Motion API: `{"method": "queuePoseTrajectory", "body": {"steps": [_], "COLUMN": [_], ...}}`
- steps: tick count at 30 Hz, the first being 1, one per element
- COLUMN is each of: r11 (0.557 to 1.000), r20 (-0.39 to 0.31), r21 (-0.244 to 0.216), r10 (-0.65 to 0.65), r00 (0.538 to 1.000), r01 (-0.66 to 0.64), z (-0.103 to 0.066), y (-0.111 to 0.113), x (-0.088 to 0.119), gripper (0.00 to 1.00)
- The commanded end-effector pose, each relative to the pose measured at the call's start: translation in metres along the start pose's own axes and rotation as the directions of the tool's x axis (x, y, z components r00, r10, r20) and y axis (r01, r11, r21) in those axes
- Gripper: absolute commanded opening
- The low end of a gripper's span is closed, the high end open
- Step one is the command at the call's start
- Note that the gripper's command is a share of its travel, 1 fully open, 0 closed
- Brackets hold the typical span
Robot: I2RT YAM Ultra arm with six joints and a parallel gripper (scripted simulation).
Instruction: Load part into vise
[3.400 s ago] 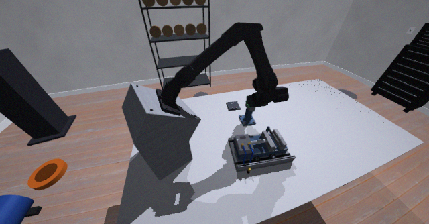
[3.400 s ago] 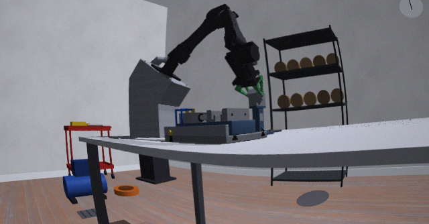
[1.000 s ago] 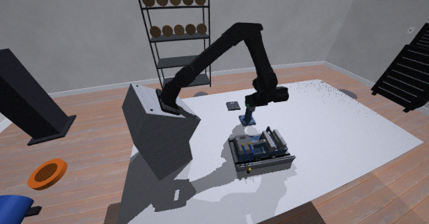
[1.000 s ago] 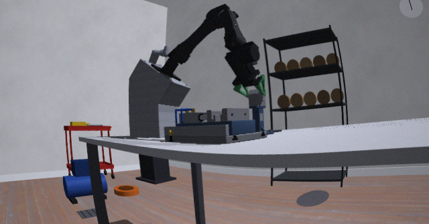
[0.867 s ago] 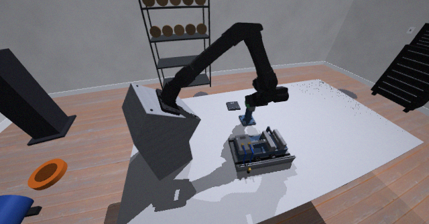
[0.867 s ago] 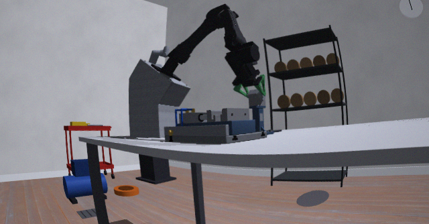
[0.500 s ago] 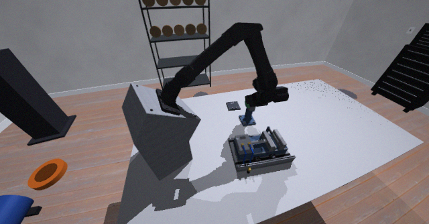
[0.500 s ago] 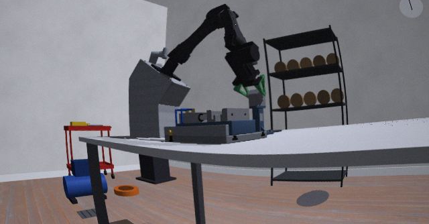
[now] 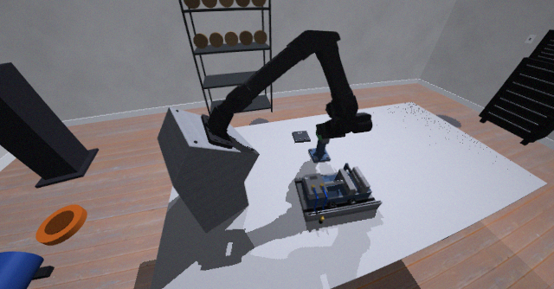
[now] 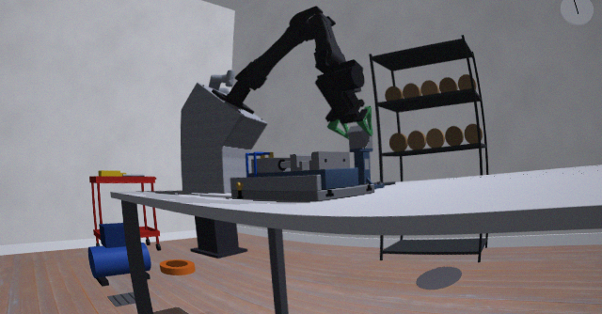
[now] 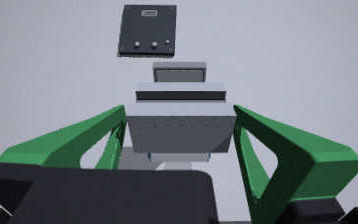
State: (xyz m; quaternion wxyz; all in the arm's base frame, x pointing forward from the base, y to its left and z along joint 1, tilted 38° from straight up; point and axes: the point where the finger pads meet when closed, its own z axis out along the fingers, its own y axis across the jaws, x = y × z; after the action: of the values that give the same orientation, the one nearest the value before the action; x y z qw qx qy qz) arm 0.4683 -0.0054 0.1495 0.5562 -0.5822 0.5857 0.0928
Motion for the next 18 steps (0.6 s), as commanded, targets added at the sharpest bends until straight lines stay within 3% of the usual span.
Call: {"method": "queuePoseTrajectory", "body": {"steps": [1,6,18], "r11": [0.999,1.000,1.000], "r20": [0.020,0.009,-0.035], "r21": [0.017,0.014,-0.004], "r10": [-0.028,-0.024,0.006], "r00": [0.999,1.000,0.999], "r01": [0.028,0.024,-0.006], "z": [-0.001,-0.005,-0.001], "y": [-0.011,-0.010,0.003], "x": [-0.007,-0.015,-0.009], "gripper": [0.81,0.81,0.81]}}
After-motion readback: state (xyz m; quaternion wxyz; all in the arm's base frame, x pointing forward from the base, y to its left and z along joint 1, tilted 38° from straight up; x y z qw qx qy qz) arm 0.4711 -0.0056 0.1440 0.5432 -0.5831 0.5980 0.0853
